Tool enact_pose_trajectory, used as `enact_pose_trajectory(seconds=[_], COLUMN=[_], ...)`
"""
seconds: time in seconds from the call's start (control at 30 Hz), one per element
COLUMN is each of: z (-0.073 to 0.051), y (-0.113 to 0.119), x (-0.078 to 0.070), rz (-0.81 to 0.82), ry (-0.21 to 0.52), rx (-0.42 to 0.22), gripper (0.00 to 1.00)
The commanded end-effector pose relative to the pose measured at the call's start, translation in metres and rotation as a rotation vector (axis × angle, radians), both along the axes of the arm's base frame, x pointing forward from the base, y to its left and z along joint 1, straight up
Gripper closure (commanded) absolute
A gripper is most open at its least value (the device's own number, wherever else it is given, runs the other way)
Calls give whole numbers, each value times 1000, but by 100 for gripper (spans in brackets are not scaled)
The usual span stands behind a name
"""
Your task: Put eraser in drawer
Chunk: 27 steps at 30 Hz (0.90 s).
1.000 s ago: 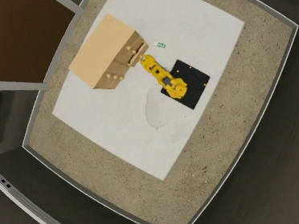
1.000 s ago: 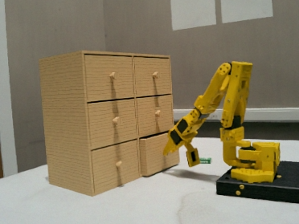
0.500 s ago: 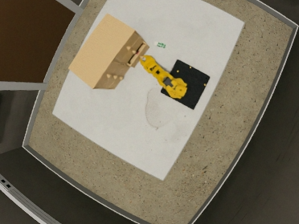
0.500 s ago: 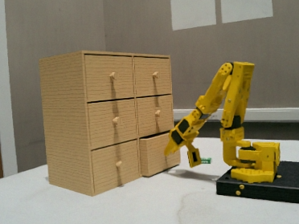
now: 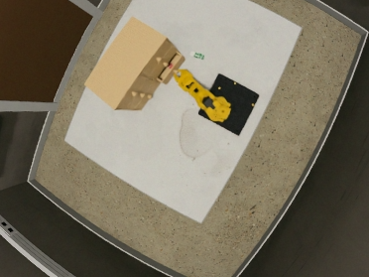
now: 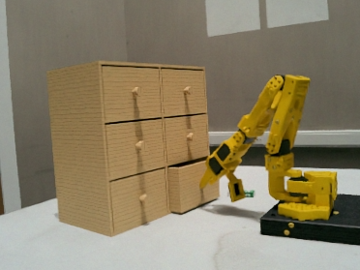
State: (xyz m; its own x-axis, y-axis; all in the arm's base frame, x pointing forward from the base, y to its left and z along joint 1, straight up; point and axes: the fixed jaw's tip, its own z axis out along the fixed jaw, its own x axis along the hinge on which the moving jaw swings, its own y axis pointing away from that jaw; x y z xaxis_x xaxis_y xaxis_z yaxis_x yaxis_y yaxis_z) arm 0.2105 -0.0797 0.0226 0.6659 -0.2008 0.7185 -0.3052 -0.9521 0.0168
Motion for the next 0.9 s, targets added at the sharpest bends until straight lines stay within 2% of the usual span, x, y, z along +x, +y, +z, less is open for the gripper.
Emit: enact_pose_trajectory(seconds=[0.0, 0.33, 0.87], z=[1, 1, 1], y=[-1, -1, 1], x=[-3, -3, -12], rz=[-17, -17, -23], ry=[-5, -5, -5], rx=[7, 7, 7], gripper=[100, 100, 100])
